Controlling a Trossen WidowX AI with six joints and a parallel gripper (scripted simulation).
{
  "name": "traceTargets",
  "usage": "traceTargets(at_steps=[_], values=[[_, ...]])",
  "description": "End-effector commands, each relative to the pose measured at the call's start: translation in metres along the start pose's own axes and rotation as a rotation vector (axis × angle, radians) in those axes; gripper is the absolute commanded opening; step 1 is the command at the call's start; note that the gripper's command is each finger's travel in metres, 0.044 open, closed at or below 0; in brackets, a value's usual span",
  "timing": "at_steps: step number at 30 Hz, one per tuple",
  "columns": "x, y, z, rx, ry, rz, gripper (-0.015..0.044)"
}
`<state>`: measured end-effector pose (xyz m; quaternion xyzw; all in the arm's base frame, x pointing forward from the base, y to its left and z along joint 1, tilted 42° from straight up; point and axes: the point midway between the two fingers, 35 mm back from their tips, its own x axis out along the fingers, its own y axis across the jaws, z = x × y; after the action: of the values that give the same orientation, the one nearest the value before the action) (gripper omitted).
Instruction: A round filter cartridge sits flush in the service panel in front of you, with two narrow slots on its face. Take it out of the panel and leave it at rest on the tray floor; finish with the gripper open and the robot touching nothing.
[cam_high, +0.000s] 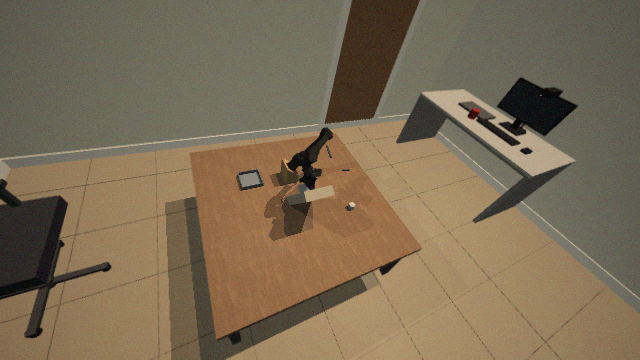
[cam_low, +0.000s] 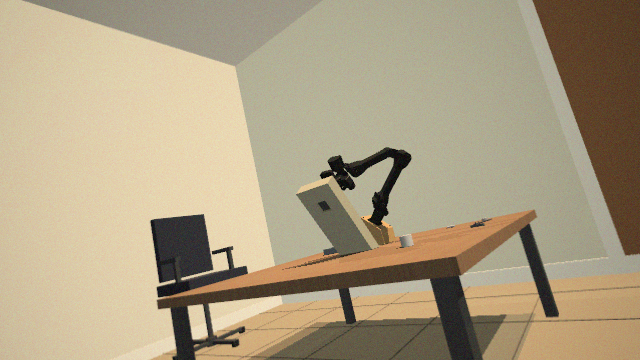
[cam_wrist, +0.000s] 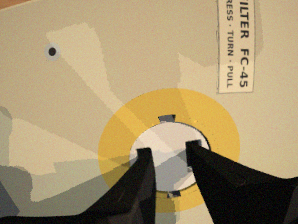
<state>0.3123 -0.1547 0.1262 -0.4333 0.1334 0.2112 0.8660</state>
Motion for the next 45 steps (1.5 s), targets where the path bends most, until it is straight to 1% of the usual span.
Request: traceTargets(at_steps=[1,29,30,38,40,45], values=[[0.0027,0.0012,-0.0014,0.008,0.002,0.003,0.0104],[0.0102,0.0011,-0.0013,0.007,0.001,0.003,0.0104],[0.0040,-0.0003,-0.0011,0.009,-0.002,-0.006,0.0097],[0.0040,-0.0003,-0.0011,0.009,-0.002,-0.006,0.0044],[0.0040,-0.0003,-0.0011,0.009,-0.002,-0.006,0.0000],[0.0070,0.0004,-0.0012,0.076,0.000,-0.002,0.0000]])
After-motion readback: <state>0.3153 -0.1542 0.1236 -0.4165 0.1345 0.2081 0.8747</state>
